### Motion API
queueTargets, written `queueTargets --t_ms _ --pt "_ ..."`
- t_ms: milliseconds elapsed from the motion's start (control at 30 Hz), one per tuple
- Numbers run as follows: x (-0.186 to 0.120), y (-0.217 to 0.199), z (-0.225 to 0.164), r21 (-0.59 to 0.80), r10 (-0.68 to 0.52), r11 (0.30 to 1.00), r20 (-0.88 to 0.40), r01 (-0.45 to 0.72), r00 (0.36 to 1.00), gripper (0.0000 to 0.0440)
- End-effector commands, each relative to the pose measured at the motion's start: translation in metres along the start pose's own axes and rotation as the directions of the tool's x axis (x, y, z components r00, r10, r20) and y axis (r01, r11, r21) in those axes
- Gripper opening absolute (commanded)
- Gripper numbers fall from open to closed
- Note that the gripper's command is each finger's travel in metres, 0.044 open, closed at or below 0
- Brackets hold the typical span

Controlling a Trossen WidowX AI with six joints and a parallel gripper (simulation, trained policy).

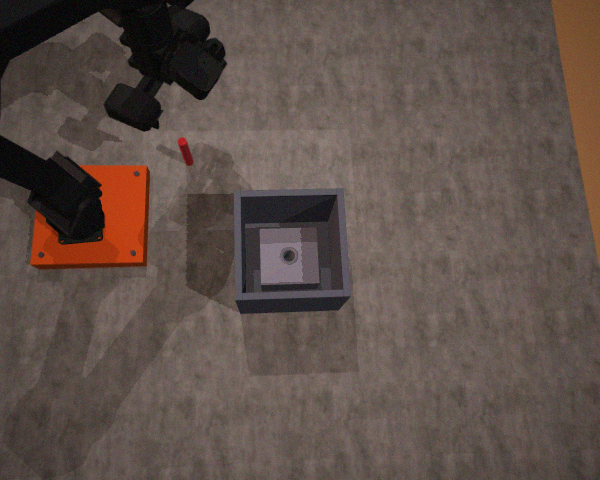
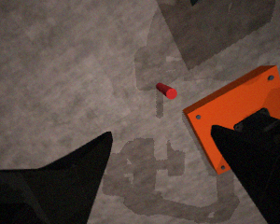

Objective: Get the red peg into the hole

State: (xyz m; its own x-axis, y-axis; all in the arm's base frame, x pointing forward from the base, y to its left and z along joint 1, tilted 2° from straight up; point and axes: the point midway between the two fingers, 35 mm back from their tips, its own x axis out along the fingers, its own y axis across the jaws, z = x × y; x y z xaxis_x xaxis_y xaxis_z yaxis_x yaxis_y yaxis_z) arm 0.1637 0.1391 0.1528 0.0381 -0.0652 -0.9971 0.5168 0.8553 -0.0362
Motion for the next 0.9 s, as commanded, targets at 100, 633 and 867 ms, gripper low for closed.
queueTargets --t_ms 100,633,867 --pt "0.01 -0.012 0.007 0.203 -0.003 0.979 -0.054 0.014 0.999 0.044" --pt "0.065 -0.024 0.011 0.478 0.013 0.875 -0.165 0.069 0.986 0.044" --pt "0.09 -0.026 0.013 0.542 0.025 0.837 -0.178 0.076 0.984 0.0437"
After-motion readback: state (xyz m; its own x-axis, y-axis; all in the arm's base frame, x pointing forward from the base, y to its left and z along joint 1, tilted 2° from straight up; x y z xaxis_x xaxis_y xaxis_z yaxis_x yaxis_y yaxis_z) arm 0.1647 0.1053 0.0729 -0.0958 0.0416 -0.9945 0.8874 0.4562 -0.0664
